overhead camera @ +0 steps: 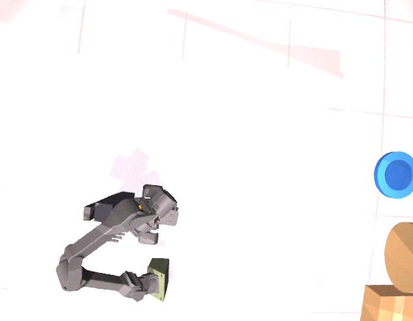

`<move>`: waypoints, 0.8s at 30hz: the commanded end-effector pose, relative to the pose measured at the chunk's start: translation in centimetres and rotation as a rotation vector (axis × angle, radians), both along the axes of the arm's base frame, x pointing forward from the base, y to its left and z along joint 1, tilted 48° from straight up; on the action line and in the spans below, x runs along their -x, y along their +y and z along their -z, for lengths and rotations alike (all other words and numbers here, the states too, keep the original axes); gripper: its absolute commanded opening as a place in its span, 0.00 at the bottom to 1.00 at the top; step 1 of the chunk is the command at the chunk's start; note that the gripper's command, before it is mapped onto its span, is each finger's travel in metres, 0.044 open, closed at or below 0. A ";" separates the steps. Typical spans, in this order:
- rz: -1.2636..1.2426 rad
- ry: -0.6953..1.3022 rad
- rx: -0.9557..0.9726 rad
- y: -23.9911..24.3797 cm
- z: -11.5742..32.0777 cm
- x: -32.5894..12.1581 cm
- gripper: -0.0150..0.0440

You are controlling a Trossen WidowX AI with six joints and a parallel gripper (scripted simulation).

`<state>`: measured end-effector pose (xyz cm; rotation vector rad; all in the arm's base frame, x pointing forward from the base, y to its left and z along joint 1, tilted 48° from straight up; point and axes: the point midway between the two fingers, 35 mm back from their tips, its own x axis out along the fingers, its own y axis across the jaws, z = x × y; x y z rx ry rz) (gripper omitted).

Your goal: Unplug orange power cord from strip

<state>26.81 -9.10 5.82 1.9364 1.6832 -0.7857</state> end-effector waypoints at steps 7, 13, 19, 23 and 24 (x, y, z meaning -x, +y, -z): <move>0.007 0.008 0.001 -1.1 0.8 0.4 0.34; 0.007 0.008 0.000 -1.1 0.7 0.4 0.61; 0.007 0.008 0.001 -1.3 0.9 0.4 0.88; 0.007 0.008 0.004 -3.6 2.5 0.7 1.00; 0.007 0.008 0.004 -4.4 3.1 0.9 1.00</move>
